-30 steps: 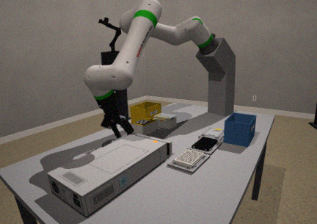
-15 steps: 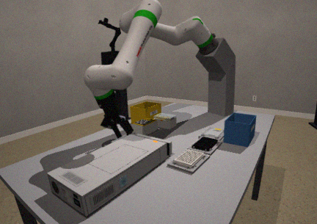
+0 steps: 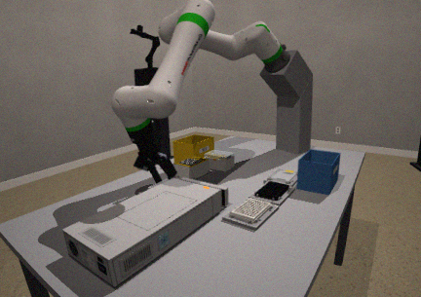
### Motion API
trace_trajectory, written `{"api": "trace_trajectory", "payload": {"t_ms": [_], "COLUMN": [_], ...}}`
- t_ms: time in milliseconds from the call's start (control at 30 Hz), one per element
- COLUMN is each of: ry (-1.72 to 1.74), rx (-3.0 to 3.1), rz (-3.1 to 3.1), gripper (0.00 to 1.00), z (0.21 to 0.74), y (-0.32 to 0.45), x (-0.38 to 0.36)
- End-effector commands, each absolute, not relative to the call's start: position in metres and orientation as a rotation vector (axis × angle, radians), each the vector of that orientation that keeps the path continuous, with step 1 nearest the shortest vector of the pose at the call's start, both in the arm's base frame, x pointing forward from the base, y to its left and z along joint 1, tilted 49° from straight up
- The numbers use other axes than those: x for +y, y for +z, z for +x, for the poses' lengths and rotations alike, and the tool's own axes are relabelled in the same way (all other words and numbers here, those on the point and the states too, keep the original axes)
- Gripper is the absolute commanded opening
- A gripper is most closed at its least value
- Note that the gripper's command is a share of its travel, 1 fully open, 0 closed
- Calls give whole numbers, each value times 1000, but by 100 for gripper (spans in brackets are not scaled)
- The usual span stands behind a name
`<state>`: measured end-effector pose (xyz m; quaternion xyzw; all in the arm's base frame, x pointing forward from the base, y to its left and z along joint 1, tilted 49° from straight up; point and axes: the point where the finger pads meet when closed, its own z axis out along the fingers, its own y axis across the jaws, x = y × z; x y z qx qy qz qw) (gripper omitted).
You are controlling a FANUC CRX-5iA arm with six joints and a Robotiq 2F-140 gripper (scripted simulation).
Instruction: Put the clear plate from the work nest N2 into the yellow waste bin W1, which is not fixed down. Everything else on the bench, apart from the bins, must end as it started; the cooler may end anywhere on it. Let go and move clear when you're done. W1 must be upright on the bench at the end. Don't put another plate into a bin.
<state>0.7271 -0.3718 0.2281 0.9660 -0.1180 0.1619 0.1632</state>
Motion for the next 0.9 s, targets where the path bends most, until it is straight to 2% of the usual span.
{"api": "trace_trajectory", "payload": {"t_ms": [0,867], "ry": [464,464], "rx": [-336,-336], "rz": [2754,2754], "gripper": [10,10], "z": [727,725], "y": [230,232], "x": [-372,-370]}}
